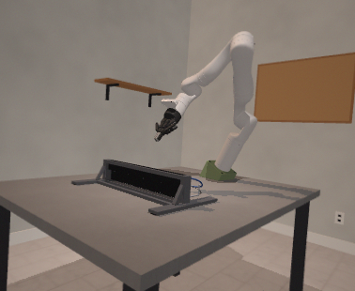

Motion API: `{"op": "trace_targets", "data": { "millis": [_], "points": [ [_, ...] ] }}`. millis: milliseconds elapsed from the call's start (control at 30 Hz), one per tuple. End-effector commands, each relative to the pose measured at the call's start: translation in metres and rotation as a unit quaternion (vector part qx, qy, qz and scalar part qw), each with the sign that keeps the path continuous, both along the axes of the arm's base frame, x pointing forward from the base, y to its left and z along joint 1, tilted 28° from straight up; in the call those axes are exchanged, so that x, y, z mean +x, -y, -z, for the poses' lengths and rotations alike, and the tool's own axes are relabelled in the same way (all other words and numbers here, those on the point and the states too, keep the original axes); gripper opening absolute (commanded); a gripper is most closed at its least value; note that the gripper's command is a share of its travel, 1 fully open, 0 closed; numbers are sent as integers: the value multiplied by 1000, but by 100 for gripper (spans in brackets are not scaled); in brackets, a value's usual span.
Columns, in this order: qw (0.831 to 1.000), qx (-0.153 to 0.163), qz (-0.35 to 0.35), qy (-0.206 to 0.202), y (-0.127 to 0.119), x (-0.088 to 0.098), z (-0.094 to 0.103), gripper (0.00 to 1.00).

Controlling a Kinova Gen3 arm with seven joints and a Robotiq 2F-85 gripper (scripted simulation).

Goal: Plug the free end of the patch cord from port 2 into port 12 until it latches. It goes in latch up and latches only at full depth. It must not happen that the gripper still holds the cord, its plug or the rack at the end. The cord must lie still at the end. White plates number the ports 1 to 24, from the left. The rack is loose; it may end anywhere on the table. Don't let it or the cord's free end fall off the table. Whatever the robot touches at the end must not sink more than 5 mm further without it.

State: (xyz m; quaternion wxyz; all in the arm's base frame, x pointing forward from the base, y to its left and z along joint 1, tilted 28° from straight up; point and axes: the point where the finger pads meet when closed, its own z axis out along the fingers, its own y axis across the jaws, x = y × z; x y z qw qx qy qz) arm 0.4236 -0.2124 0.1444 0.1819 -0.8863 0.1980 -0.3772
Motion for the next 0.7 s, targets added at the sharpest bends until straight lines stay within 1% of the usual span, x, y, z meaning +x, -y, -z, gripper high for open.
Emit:
{"op": "trace_targets", "data": {
  "millis": [0, 167, 300, 667],
  "points": [
    [1000, -2, 4, 6, 5, -5, -11, 0],
    [1000, -2, 4, 6, 7, -16, -20, 0],
    [1000, -2, 4, 6, 8, -21, -25, 0],
    [1000, -2, 4, 6, 9, -23, -26, 0]
  ]
}}
